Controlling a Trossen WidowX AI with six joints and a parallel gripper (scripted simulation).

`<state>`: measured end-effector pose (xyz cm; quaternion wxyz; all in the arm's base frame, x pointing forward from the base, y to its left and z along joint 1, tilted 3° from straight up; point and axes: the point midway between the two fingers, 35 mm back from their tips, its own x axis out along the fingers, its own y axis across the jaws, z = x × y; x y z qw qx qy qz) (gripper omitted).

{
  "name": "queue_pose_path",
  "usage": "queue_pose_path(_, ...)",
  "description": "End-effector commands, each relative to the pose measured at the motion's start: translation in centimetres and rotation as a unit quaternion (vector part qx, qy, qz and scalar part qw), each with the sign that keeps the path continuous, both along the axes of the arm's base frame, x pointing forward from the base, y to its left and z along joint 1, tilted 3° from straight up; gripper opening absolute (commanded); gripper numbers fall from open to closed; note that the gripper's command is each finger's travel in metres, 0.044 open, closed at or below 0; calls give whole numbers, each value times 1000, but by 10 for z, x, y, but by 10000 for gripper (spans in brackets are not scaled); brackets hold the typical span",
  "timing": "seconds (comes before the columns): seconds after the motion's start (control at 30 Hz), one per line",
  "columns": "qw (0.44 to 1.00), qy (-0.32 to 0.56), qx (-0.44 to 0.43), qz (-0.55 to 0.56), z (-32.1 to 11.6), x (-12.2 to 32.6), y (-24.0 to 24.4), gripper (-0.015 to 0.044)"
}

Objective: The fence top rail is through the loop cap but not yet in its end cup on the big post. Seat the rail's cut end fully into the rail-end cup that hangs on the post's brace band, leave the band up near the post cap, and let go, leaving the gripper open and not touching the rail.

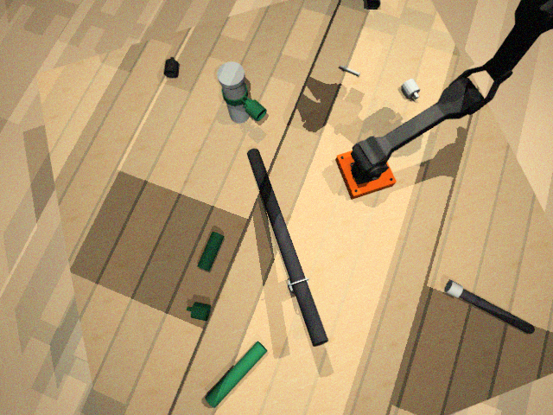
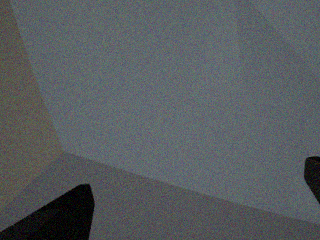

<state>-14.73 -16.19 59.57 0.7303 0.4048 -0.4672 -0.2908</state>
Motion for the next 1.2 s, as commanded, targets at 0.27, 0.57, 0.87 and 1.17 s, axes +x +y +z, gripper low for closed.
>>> queue_pose_path(0.27, 935, 307, -166, 56, -11, 204, 65, 440)
queue_pose_path(0.57, 810, 517, -235, 146, -95, 331, 99, 440)
queue_pose_path(0.87, 627, 688, -241, 274, -225, 406, 124, 440)
queue_pose_path(1.17, 427, 787, -175, 409, -353, 411, 143, 440)
